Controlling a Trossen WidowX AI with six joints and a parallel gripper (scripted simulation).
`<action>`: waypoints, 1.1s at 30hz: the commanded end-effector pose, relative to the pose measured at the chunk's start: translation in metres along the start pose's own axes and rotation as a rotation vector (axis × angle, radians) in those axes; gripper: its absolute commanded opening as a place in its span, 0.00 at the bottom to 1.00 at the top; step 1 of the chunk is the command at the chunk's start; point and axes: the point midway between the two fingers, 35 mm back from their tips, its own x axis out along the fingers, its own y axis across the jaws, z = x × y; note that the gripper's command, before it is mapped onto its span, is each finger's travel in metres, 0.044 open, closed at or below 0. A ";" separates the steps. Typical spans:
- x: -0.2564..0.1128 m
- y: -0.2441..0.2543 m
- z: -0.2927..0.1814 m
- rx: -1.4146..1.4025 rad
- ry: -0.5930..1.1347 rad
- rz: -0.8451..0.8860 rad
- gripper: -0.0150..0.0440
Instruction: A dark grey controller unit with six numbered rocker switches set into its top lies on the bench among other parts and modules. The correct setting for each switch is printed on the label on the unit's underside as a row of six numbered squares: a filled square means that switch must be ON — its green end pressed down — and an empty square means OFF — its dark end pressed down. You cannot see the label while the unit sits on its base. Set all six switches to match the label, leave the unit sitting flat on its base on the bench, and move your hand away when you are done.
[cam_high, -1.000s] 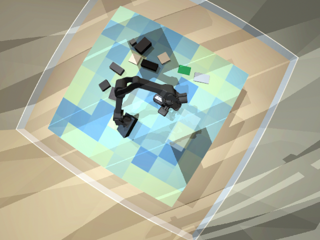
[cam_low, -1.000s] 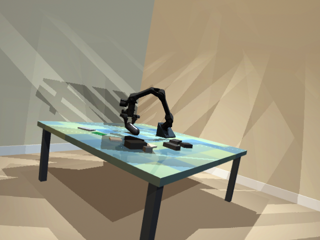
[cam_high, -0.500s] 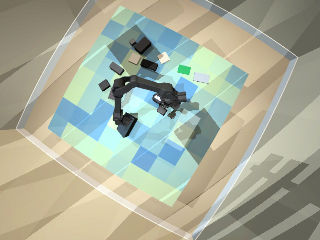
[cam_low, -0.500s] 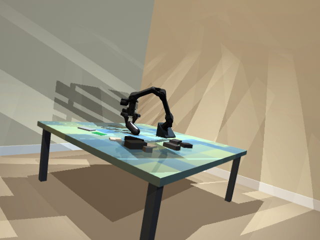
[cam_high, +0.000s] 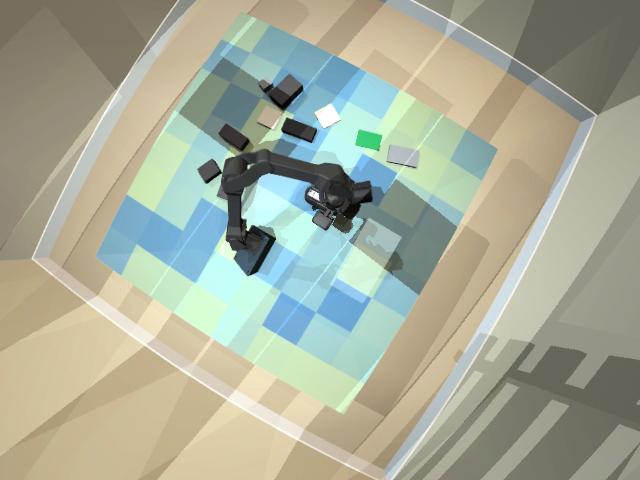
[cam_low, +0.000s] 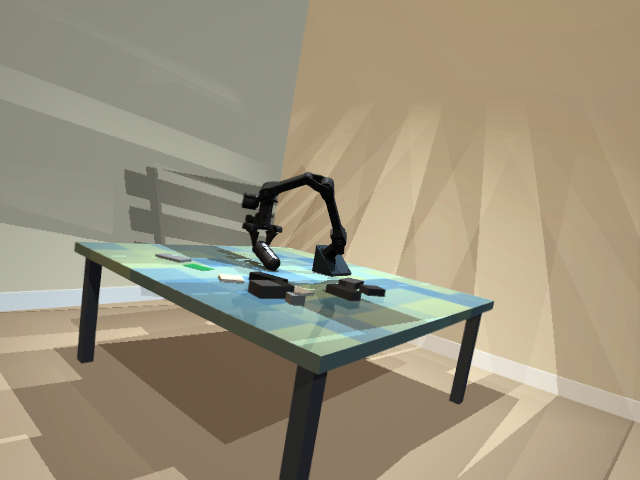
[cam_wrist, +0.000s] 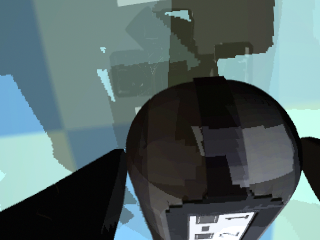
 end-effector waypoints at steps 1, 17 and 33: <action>-0.003 0.000 -0.004 -0.003 0.005 0.001 0.82; -0.013 0.000 -0.014 -0.003 0.006 0.001 0.82; -0.021 0.000 -0.024 -0.003 0.006 0.001 0.82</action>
